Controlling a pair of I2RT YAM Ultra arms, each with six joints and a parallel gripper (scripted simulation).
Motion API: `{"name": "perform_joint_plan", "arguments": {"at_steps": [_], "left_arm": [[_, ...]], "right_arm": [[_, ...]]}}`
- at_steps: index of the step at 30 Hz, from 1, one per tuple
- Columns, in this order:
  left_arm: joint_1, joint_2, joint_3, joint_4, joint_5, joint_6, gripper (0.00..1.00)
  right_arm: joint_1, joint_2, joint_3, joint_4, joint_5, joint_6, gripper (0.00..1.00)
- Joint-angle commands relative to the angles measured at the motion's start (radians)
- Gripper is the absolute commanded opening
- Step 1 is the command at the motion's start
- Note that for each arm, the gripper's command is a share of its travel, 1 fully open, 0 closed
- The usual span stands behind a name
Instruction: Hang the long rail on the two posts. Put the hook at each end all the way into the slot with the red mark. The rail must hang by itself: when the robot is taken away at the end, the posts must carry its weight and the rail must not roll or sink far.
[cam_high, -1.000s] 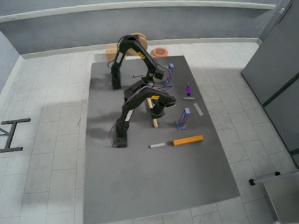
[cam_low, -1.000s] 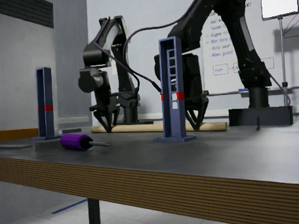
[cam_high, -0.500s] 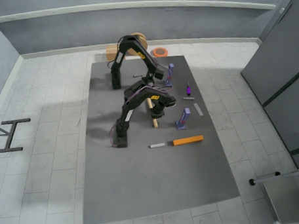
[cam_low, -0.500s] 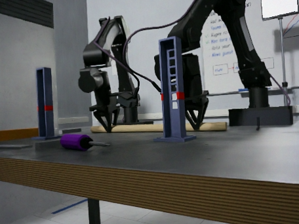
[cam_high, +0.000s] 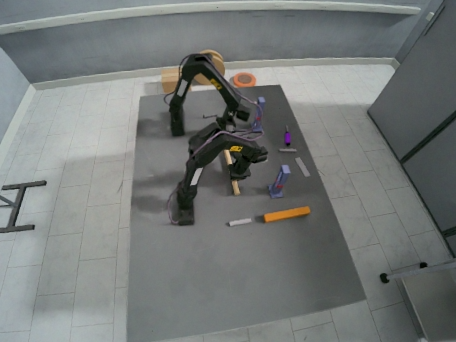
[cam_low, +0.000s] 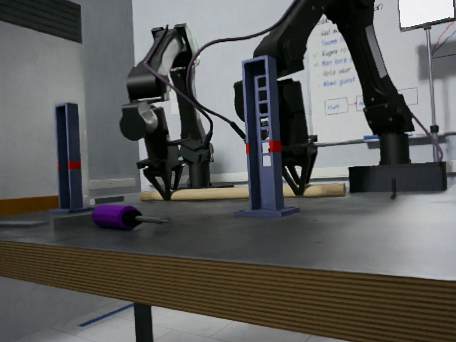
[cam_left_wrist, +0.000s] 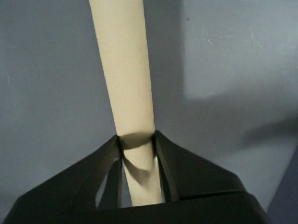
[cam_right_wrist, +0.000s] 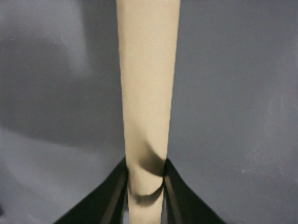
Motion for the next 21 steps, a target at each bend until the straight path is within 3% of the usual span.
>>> {"name": "perform_joint_plan", "arguments": {"at_steps": [1, 10, 21], "left_arm": [[0.008, -0.036, 0.052, -0.075, -0.002, 0.024, 0.18], [0.013, -0.075, 0.13, -0.16, -0.023, 0.057, 0.18], [-0.011, -0.187, 0.051, -0.071, -0.074, 0.038, 0.18]], "right_arm": [[-0.005, -0.055, 0.044, -0.072, -0.006, 0.012, 0.19], [-0.007, -0.119, 0.09, -0.145, -0.005, 0.044, 0.19], [0.014, -0.244, 0.01, -0.062, 0.029, 0.084, 0.19]]}}
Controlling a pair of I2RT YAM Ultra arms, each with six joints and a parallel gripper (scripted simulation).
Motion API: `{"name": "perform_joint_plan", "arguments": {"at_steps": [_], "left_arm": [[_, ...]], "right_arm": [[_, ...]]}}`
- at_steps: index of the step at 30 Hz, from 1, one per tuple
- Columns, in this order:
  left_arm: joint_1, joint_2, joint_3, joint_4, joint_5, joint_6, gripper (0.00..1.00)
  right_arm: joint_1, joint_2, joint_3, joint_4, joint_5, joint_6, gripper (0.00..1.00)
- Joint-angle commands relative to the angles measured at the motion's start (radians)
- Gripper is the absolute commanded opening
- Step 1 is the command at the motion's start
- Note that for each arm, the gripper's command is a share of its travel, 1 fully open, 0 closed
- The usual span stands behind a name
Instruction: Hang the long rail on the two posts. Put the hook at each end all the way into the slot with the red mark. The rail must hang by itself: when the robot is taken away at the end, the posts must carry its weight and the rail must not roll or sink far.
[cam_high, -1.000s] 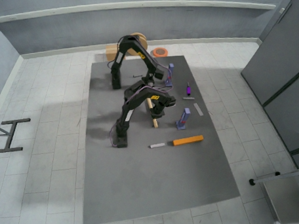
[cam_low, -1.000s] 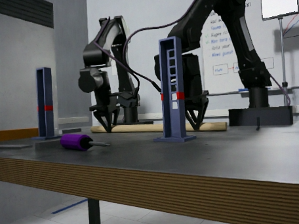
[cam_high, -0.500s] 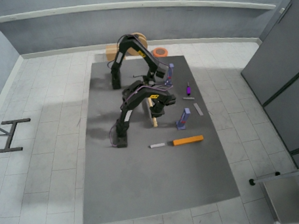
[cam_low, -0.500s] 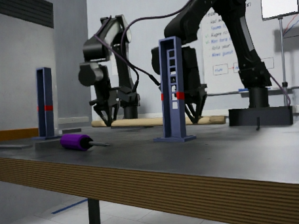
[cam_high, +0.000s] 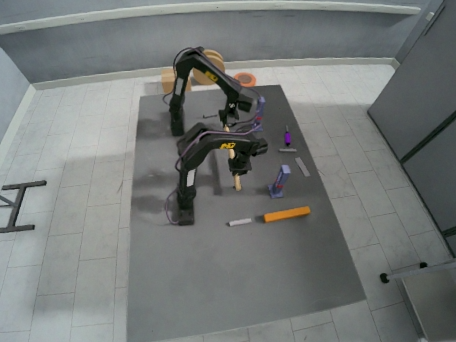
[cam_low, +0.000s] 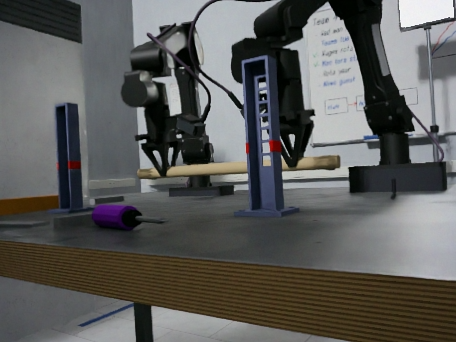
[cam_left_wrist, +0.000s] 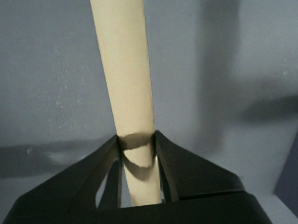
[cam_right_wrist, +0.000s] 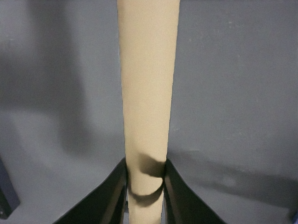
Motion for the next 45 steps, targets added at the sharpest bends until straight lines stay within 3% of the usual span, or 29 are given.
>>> {"name": "perform_joint_plan", "arguments": {"at_steps": [1, 7, 14, 26, 37, 45], "left_arm": [[-0.021, -0.081, -0.057, 0.057, -0.039, -0.016, 0.18], [-0.071, -0.225, -0.231, 0.252, -0.125, -0.066, 0.18], [-0.106, -0.303, -0.341, 0.39, -0.194, -0.092, 0.18], [-0.124, -0.337, -0.405, 0.493, -0.245, -0.098, 0.18], [-0.24, -0.496, -0.683, 0.86, -0.453, -0.141, 0.18], [-0.272, -0.504, -0.77, 1.033, -0.534, -0.125, 0.18]], "right_arm": [[0.018, -0.092, -0.045, 0.05, 0.023, 0.027, 0.19], [0.064, -0.248, -0.207, 0.229, 0.093, 0.074, 0.19], [0.097, -0.336, -0.31, 0.355, 0.151, 0.099, 0.19], [0.114, -0.376, -0.372, 0.455, 0.194, 0.101, 0.19], [0.223, -0.597, -0.649, 0.782, 0.374, 0.144, 0.19], [0.256, -0.637, -0.736, 0.927, 0.447, 0.129, 0.19]]}}
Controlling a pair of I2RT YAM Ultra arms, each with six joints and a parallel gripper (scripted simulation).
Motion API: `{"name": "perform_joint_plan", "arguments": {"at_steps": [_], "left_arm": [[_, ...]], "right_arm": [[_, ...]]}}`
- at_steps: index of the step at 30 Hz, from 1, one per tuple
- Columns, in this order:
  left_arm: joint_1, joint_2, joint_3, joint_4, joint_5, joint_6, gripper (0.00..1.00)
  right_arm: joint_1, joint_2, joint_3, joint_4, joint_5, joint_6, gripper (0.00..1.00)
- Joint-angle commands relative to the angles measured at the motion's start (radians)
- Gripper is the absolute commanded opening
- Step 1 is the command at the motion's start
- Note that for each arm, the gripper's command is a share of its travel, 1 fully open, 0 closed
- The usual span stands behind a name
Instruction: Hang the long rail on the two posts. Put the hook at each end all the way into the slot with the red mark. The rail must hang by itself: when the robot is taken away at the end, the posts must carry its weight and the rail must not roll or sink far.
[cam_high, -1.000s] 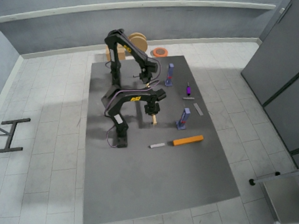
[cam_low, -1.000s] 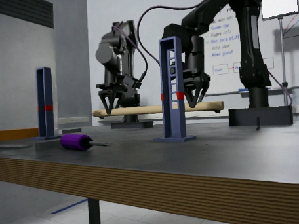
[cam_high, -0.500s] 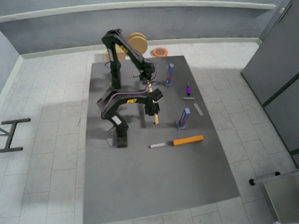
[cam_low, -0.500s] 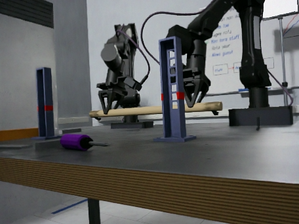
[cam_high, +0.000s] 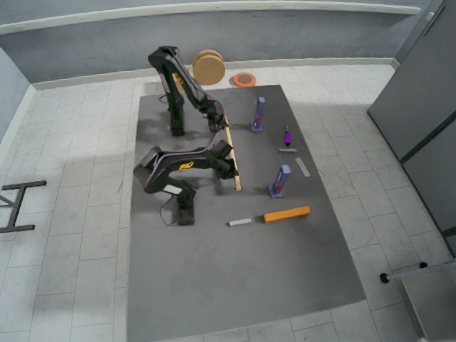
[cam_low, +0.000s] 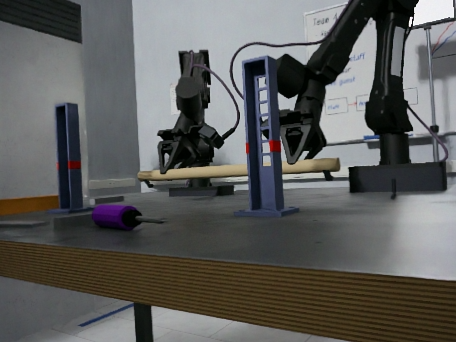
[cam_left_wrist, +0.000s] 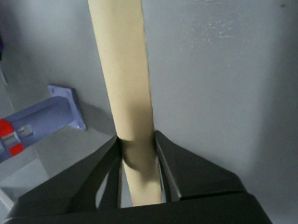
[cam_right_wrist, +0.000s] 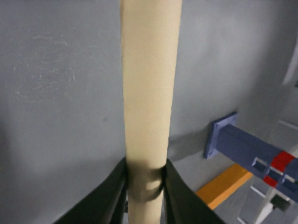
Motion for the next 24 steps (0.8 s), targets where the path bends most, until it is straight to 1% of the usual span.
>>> {"name": "perform_joint_plan", "arguments": {"at_steps": [1, 6, 9, 13, 15, 16, 20, 24], "left_arm": [[-0.005, -0.021, -0.022, 0.117, -0.09, 0.027, 0.18], [-0.02, -0.016, -0.061, 0.202, -0.122, 0.037, 0.18], [-0.046, -0.009, -0.115, 0.316, -0.173, 0.044, 0.18], [-0.084, 0.035, -0.194, 0.513, -0.248, 0.06, 0.18], [-0.084, 0.035, -0.194, 0.513, -0.248, 0.06, 0.18], [-0.094, 0.069, -0.218, 0.598, -0.27, 0.071, 0.18], [-0.107, 0.156, -0.261, 0.803, -0.312, 0.095, 0.18], [-0.109, 0.231, -0.285, 0.99, -0.332, 0.118, 0.18]], "right_arm": [[0.011, -0.029, -0.009, 0.12, 0.074, -0.026, 0.19], [0.028, -0.041, -0.06, 0.213, 0.11, -0.036, 0.19], [0.05, -0.057, -0.112, 0.3, 0.149, -0.042, 0.19], [0.09, -0.066, -0.207, 0.472, 0.219, -0.055, 0.19], [0.09, -0.066, -0.207, 0.472, 0.219, -0.055, 0.19], [0.101, -0.054, -0.238, 0.543, 0.24, -0.065, 0.19], [0.111, 0.003, -0.298, 0.712, 0.269, -0.088, 0.19], [0.109, 0.087, -0.335, 0.877, 0.281, -0.11, 0.19]]}}
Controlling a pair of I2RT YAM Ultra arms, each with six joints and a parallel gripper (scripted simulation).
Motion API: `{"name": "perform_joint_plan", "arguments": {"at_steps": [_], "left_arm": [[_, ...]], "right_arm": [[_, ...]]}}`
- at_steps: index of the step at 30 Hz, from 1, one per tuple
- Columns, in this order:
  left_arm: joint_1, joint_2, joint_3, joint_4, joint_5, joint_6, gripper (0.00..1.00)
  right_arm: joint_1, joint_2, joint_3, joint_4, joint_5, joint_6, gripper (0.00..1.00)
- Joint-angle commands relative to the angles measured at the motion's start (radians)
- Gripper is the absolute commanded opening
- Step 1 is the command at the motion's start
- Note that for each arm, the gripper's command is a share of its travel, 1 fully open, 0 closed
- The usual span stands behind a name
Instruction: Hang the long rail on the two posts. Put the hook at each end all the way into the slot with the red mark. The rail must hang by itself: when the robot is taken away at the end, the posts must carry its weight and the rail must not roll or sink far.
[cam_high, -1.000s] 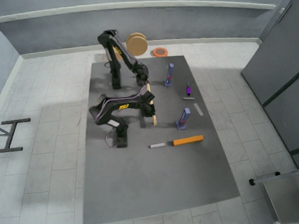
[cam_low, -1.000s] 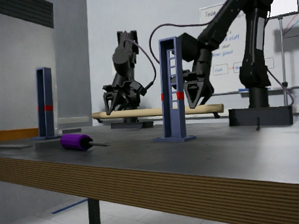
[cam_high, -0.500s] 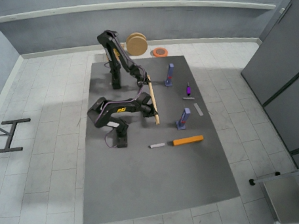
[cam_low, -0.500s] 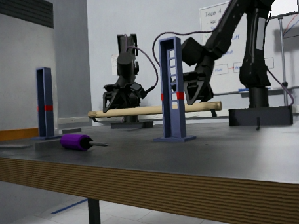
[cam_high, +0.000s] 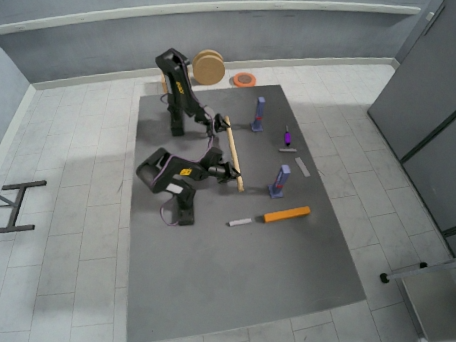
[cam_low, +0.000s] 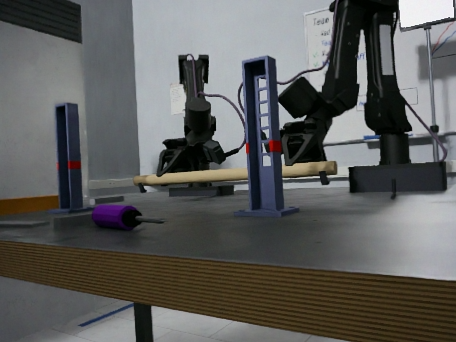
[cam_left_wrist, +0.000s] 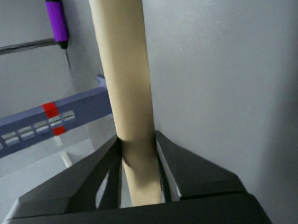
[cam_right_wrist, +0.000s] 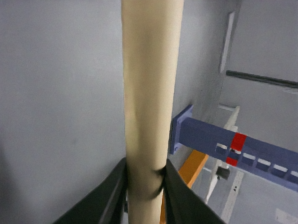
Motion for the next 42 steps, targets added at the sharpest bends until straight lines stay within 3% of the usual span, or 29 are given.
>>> {"name": "perform_joint_plan", "arguments": {"at_steps": [1, 6, 8, 13, 17, 42], "left_arm": [[0.0, 0.056, -0.021, 0.265, -0.086, 0.044, 0.18], [0.008, 0.167, -0.031, 0.442, -0.086, 0.07, 0.18], [0.008, 0.167, -0.031, 0.442, -0.086, 0.07, 0.18], [0.016, 0.366, -0.029, 0.589, -0.074, 0.087, 0.18], [0.016, 0.462, -0.033, 0.655, -0.067, 0.089, 0.18], [0.011, 0.37, -0.04, 0.516, -0.045, 0.051, 0.18]], "right_arm": [[0.007, 0.06, -0.024, 0.24, 0.063, -0.052, 0.19], [0.003, 0.172, -0.051, 0.438, 0.066, -0.072, 0.19], [0.003, 0.172, -0.051, 0.438, 0.066, -0.072, 0.19], [-0.001, 0.356, -0.066, 0.606, 0.062, -0.082, 0.19], [0.003, 0.419, -0.078, 0.674, 0.062, -0.078, 0.19], [0.006, 0.355, -0.08, 0.577, 0.041, -0.044, 0.19]]}}
